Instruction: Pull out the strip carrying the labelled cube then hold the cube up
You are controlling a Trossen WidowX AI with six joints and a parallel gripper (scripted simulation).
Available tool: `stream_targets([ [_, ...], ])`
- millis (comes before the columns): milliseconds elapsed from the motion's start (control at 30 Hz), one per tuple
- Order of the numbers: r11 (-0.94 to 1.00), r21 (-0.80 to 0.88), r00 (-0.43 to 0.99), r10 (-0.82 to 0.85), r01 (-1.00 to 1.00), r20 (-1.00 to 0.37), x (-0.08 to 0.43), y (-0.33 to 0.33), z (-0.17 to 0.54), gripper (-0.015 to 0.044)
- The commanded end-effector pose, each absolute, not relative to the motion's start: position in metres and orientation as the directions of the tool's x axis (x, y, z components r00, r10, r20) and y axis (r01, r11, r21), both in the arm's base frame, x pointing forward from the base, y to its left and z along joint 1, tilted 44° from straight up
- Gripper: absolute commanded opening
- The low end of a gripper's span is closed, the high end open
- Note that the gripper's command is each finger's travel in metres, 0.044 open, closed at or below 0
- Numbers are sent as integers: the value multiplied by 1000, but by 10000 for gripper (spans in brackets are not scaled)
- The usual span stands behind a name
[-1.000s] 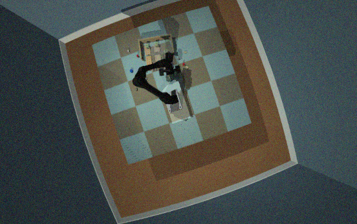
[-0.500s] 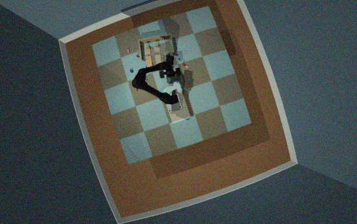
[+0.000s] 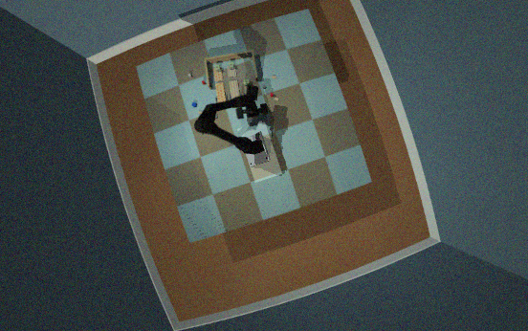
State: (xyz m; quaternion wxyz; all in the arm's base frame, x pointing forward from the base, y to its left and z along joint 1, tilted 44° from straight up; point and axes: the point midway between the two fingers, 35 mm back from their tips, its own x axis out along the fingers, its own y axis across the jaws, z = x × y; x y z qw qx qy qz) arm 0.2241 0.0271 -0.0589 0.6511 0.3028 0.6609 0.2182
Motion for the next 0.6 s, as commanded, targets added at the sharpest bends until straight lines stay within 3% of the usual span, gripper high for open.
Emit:
stream_targets([
  [0,721,682,3,687,124,-726,209,32,-61,0],
  [567,721,682,2,687,126,-726,184,34,-59,0],
])
